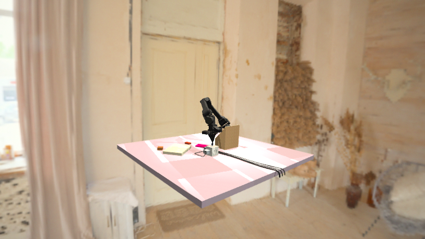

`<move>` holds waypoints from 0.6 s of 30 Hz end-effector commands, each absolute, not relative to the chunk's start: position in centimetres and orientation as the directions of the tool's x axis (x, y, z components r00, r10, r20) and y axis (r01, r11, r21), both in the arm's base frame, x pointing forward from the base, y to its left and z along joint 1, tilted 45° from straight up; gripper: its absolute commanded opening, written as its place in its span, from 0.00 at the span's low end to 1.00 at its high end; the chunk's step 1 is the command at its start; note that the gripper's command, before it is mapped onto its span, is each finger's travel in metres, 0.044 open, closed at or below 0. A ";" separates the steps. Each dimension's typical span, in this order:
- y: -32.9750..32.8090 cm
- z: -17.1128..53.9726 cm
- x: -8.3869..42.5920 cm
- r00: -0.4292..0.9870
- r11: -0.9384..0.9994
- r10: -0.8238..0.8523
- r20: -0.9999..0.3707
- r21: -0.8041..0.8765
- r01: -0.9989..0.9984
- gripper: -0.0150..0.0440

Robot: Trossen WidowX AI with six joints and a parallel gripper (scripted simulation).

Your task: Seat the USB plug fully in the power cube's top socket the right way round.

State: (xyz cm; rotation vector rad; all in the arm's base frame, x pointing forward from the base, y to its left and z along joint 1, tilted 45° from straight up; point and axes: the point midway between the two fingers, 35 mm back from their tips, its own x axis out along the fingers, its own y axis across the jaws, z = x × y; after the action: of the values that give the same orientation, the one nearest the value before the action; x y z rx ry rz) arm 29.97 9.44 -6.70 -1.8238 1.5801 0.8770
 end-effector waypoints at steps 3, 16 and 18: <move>9.3 -6.8 29.9 0.088 -0.146 -0.620 -0.780 0.004 -0.989 0.25; 9.2 -6.9 29.9 0.089 -0.146 -0.620 -0.780 0.004 -0.989 0.25; 9.2 -6.9 30.0 0.089 -0.146 -0.620 -0.780 0.004 -0.989 0.25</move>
State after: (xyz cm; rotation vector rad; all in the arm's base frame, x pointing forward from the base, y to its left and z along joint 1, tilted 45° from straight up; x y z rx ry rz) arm 29.98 9.30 -6.87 -1.8226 1.5802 0.8782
